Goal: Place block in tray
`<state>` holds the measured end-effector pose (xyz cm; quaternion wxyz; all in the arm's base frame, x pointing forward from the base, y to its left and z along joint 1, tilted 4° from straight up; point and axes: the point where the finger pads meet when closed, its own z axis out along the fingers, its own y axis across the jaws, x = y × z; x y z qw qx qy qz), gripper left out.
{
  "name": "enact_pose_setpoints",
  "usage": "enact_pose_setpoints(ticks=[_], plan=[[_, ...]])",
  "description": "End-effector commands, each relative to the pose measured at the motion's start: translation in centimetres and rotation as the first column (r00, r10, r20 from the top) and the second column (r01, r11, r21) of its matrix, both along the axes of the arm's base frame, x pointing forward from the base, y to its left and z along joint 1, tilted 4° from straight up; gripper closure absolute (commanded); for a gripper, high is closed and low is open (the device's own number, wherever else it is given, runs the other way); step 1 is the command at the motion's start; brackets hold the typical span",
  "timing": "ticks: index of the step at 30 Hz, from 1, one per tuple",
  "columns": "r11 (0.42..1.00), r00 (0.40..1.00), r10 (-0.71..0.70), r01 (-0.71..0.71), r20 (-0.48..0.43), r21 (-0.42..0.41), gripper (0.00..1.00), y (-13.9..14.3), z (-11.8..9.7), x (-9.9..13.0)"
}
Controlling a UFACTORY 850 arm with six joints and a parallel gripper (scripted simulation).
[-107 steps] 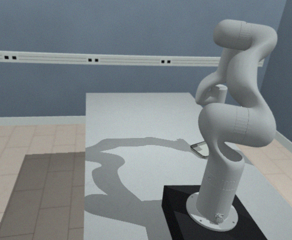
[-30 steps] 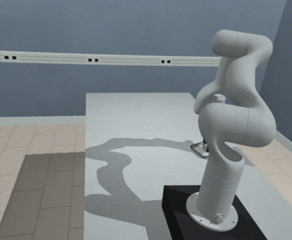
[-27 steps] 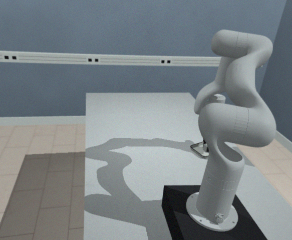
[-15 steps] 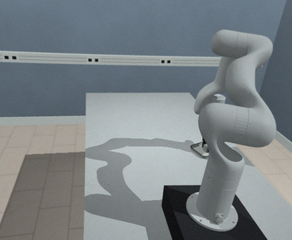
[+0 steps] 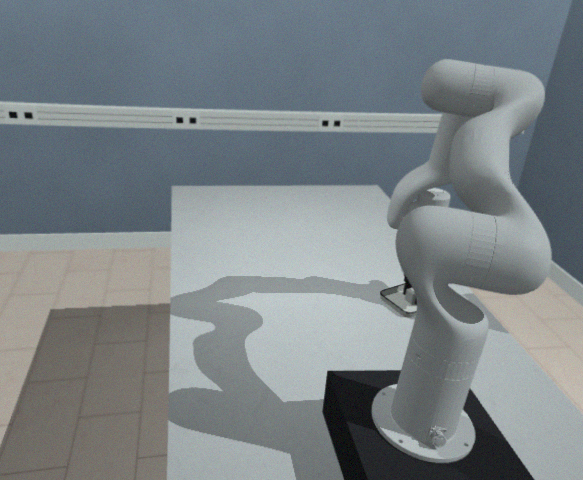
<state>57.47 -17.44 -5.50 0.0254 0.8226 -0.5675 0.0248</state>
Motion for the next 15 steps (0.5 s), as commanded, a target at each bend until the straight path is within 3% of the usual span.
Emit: enact_pose_setpoints(ticks=[1, 15], plan=[[1.0, 1.0, 0.0, 0.0, 0.002, -0.001, 0.46, -0.03, 0.1, 0.12], [1.0, 1.0, 0.0, 0.0, 0.002, -0.001, 0.46, -0.03, 0.11, 0.12]])
